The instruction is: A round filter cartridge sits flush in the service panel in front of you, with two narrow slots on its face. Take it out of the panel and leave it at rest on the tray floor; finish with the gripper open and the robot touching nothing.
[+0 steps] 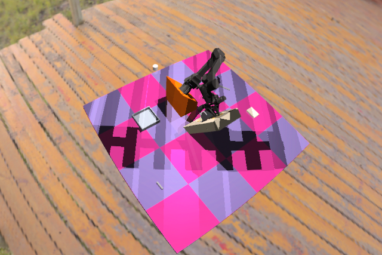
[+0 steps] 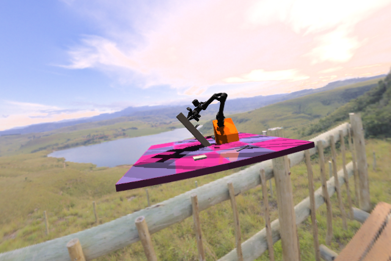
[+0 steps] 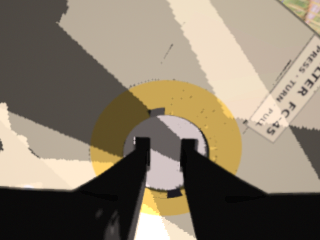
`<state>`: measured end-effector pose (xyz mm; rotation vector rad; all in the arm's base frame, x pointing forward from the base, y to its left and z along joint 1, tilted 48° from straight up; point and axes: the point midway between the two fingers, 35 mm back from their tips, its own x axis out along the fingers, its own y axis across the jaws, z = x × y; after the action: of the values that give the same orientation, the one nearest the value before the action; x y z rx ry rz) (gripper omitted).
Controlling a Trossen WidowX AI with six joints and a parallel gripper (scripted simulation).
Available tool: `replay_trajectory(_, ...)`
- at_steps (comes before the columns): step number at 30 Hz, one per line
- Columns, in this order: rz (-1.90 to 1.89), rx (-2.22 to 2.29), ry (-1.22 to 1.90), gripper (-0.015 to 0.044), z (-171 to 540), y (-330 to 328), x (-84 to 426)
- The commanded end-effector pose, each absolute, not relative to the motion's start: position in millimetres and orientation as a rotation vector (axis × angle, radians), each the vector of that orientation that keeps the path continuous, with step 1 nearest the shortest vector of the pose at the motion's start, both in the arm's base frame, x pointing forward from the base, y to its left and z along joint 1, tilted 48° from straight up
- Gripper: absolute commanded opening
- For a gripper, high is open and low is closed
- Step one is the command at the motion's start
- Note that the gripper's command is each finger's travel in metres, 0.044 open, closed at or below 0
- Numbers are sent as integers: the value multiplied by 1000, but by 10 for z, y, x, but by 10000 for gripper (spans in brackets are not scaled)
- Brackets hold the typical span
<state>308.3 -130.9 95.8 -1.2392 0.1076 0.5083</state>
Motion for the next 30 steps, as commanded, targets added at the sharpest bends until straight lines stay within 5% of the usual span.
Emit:
replay_trajectory(1, 508, -1235, 112, 92, 947, -1306, 3093)
replay_trajectory(30, 504, -1237, 105, 65, 927, -1286, 3170)
